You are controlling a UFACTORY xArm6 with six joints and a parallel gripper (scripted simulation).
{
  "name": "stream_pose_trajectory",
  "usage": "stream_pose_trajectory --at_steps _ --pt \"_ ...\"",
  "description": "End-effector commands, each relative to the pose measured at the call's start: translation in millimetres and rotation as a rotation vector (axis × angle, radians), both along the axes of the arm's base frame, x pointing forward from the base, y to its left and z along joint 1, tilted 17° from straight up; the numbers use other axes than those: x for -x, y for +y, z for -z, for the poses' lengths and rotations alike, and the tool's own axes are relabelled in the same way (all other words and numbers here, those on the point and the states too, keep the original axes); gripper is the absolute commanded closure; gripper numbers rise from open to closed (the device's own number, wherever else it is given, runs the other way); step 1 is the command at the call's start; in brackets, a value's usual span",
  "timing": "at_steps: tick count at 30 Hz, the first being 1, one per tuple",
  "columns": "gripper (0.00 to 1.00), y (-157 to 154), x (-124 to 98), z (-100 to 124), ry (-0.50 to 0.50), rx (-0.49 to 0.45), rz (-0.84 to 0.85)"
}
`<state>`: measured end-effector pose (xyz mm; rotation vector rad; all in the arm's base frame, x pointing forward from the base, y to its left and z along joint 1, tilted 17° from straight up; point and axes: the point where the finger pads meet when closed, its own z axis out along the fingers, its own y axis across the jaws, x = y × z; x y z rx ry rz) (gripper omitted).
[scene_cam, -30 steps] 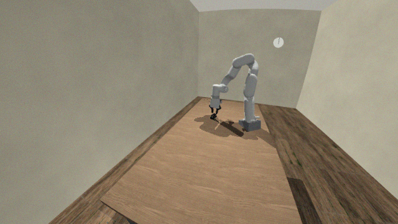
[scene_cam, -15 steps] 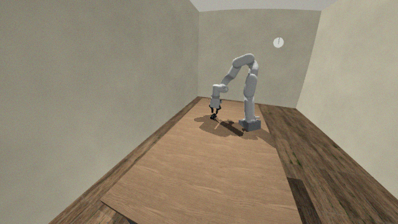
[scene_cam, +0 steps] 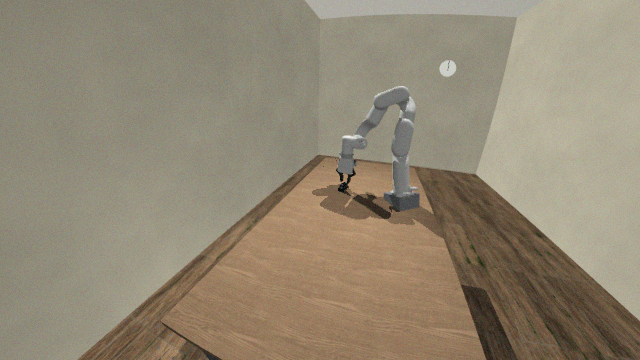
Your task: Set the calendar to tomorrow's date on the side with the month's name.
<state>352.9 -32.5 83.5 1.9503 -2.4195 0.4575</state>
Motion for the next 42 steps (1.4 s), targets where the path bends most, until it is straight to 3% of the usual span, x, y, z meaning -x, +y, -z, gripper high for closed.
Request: stream_pose_trajectory --at_steps 1,27,42 --pt "0.53 0.1 -1.1 -1.1 -0.003 0.000 0.000" --pt "0.53 -5.5 -5.7 22.7 -0.003 0.000 0.000" --pt "0.53 -5.8 -5.9 24.1 -0.003 0.000 0.000"
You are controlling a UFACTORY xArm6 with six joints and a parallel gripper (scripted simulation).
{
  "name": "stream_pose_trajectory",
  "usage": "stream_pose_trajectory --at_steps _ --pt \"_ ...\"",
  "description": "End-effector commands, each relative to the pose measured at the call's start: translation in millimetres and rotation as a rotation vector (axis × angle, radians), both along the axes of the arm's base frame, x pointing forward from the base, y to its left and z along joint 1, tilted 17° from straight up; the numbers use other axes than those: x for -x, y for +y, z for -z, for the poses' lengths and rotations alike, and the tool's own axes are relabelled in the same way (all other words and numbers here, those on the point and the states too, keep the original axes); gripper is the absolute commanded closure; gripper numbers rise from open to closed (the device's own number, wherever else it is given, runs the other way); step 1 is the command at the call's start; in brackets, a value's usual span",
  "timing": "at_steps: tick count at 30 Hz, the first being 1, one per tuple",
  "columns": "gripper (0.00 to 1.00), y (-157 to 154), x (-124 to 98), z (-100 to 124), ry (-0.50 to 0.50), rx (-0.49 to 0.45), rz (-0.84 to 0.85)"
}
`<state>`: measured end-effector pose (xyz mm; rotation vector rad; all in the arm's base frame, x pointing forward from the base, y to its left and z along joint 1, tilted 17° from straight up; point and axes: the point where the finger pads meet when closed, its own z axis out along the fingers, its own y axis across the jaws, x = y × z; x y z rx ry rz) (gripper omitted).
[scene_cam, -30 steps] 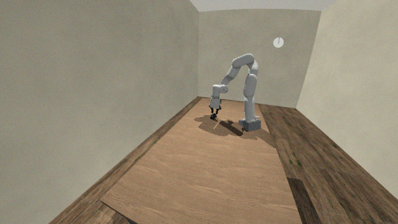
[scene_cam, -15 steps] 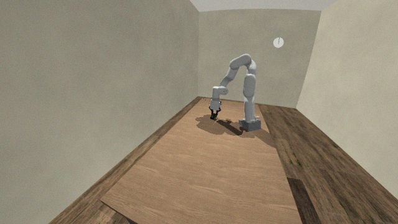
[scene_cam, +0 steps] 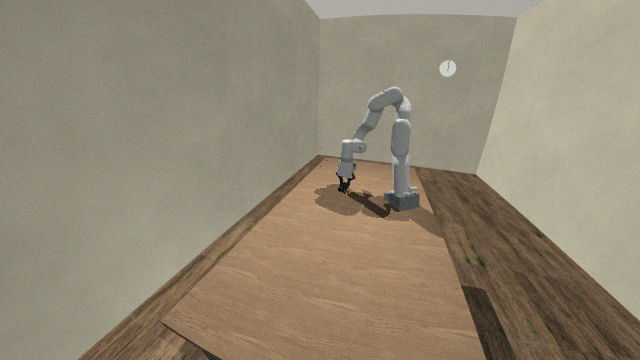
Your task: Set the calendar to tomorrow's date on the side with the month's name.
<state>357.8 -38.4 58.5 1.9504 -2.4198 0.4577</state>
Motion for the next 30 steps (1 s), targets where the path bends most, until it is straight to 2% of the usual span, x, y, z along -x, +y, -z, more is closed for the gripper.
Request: stream_pose_trajectory --at_steps 1,27,28,30 --pt "0.53 0.1 -1.1 -0.9 -0.003 0.000 0.000" --pt "0.53 0.1 -1.1 -0.9 -0.003 0.000 0.000" --pt "0.73 0.1 -1.1 -0.9 -0.003 0.000 0.000" --pt "0.73 0.1 -1.1 -0.9 -0.003 0.000 0.000"
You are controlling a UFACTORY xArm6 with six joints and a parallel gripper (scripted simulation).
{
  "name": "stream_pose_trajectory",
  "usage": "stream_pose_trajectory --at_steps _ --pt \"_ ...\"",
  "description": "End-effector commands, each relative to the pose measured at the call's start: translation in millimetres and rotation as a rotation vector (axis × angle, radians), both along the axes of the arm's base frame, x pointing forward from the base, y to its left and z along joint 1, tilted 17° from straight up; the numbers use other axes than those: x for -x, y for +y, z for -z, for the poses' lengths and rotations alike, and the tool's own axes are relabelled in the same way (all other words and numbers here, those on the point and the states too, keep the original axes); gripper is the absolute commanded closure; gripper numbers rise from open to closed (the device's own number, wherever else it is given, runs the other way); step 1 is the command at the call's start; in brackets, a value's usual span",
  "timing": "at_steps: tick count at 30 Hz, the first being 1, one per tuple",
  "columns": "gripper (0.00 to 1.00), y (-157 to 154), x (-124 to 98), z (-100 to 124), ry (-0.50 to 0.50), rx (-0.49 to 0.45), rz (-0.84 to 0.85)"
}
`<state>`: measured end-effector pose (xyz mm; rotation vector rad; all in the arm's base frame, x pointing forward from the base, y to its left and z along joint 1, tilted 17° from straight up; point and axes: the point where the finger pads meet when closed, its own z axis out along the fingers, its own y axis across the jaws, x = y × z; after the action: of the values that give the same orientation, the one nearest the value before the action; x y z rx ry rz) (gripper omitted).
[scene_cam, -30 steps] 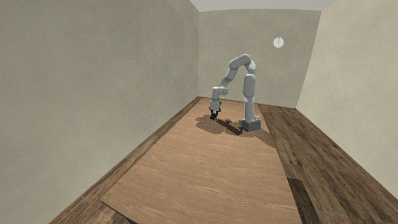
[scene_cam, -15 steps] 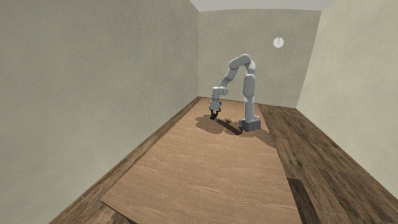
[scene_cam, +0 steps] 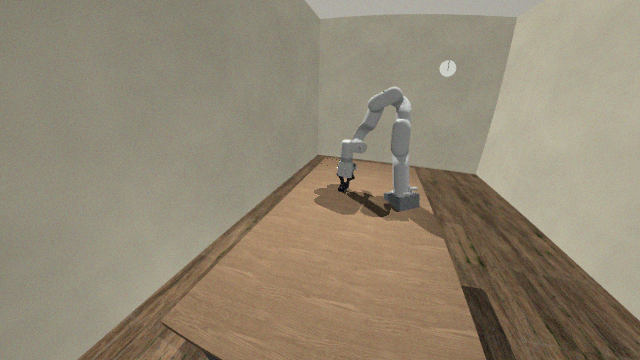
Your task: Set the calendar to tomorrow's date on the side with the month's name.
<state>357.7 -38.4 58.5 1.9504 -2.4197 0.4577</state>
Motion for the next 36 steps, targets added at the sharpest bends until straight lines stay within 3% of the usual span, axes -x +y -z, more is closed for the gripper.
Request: stream_pose_trajectory --at_steps 1,36 --pt "0.73 0.1 -1.1 -0.9 -0.003 0.000 0.000" --pt "0.73 1.3 -0.1 -6.2 -0.003 0.000 0.000"
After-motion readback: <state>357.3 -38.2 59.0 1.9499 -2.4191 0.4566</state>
